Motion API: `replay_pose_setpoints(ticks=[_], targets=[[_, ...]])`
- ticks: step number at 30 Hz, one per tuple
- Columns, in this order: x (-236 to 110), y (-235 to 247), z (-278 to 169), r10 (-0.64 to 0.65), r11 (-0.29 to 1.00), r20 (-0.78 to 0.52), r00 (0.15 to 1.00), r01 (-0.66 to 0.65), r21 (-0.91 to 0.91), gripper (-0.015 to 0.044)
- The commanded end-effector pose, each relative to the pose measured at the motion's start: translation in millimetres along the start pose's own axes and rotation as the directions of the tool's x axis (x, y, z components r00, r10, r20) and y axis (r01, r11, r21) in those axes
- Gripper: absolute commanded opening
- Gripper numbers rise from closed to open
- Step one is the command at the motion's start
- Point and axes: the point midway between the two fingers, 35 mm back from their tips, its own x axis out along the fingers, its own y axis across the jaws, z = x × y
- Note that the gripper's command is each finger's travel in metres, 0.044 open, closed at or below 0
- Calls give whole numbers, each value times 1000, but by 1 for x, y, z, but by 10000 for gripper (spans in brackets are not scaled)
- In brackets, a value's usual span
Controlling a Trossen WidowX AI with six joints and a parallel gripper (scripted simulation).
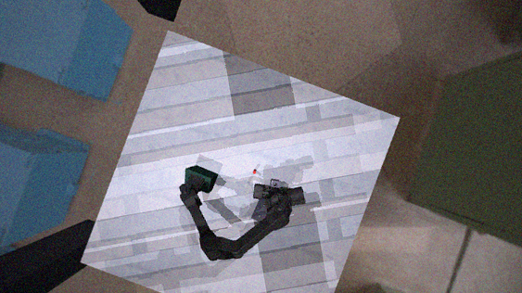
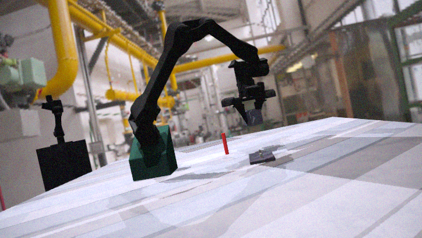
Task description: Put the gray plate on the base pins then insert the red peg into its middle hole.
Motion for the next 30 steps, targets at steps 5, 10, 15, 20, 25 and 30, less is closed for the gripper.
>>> replay_pose_setpoints(ticks=[5, 10, 15, 20, 25, 30], targets=[[-28, -2, 3, 3, 1000, -5, 1000, -3, 8, 0], [-42, -5, 4, 2, 1000, -4, 1000, -2, 8, 0], [-40, -5, 9, 2, 1000, -5, 1000, -2, 16, 0], [-31, -5, 23, 4, 999, -10, 1000, -3, 43, 0], [-23, -6, 37, 5, 998, -12, 1000, -4, 70, 0], [-15, -7, 51, 6, 995, -14, 1000, -5, 97, 0]])
